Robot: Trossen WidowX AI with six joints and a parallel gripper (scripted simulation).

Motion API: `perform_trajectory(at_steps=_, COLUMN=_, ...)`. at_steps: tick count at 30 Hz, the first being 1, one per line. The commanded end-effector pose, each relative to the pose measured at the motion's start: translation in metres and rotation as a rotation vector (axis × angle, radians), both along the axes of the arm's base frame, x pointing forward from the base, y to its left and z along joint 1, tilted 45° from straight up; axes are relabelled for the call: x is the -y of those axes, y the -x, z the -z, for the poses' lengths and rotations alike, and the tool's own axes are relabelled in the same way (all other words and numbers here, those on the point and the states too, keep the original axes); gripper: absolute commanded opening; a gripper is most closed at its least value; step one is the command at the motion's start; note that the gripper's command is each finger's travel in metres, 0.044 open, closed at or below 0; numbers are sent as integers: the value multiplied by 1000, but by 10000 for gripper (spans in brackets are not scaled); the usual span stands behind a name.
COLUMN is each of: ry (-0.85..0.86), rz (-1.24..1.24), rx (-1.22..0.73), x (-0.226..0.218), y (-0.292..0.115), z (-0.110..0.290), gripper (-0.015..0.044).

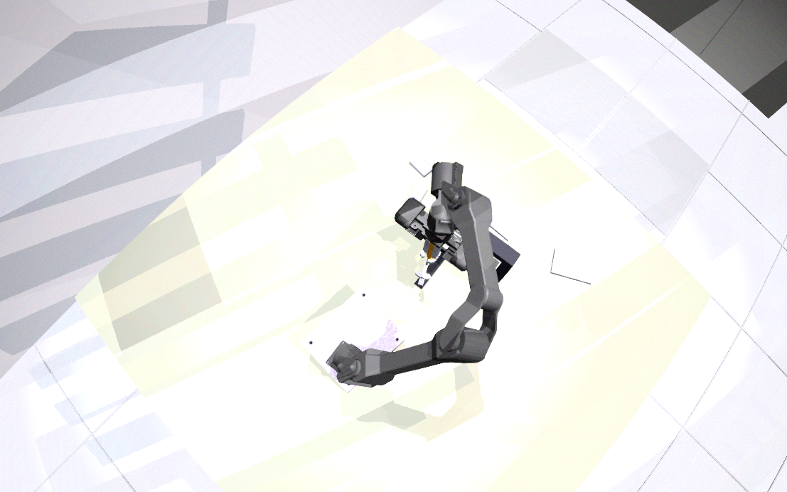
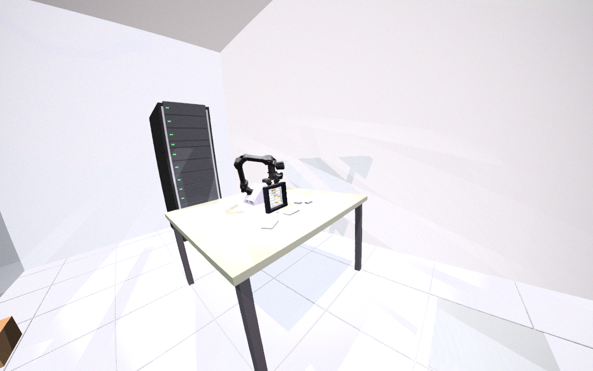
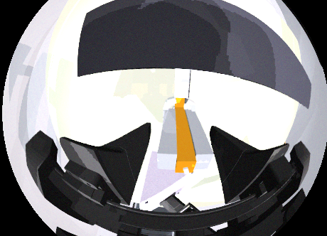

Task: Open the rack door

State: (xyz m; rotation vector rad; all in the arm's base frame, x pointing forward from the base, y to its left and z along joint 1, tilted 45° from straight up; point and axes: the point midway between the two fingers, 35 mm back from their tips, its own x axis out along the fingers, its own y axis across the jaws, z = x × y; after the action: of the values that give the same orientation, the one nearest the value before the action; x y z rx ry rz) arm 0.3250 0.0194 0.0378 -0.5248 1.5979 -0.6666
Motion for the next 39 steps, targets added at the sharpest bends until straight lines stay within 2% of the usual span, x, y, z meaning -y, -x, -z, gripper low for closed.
perform_trajectory(at_steps=1, ry=4, rz=-8, rx=-8, x=2, y=2, z=3, gripper=236)
perform_trajectory(at_steps=7, ry=4, rz=-8, rx=-8, x=2, y=2, z=3, gripper=79)
perform_trajectory(at_steps=16, ry=4, rz=-8, rx=-8, x=2, y=2, z=3, gripper=19)
perform_trajectory(at_steps=21, ry=0, rz=-31, rx=-30, x=2, y=2, z=3, gripper=17)
perform_trajectory(at_steps=39, ry=-117, rz=-668, rx=-624, x=2, y=2, z=3, gripper=17)
